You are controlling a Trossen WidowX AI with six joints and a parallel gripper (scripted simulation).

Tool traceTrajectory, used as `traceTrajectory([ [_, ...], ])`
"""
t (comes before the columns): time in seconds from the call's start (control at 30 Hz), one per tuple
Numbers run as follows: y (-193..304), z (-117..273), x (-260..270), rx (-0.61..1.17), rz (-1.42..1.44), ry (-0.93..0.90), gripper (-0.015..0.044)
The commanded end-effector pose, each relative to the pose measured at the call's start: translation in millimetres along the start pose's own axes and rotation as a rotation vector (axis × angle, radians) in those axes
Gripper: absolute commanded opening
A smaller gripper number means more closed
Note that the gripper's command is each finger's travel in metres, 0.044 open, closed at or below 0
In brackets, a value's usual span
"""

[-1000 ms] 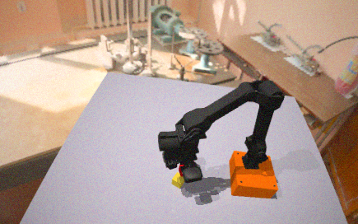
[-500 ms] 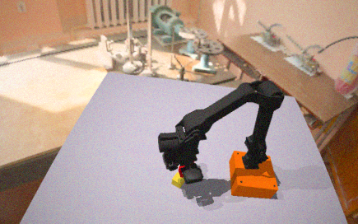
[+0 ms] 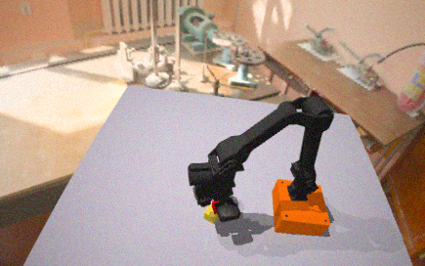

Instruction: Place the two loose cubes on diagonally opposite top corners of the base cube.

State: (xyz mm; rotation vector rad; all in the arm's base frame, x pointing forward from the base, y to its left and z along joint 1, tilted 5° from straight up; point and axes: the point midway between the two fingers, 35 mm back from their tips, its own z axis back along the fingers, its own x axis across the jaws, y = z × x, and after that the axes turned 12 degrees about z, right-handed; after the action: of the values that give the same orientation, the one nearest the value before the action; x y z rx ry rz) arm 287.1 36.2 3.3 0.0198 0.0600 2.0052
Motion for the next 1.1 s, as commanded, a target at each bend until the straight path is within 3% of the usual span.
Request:
traceTrajectory([
  [0.0,0.2,-2.3,0.7,0.002,0.005,-0.005,0.0105],
  [0.67,0.2,-3.7,0.7,0.002,0.002,-0.005,0.0105],
  [0.8,0.2,-3.7,0.7,0.002,0.002,-0.005,0.0205],
  [1.07,0.4,5.0,0.1,0.003,0.0,-0.001,0.0205],
])
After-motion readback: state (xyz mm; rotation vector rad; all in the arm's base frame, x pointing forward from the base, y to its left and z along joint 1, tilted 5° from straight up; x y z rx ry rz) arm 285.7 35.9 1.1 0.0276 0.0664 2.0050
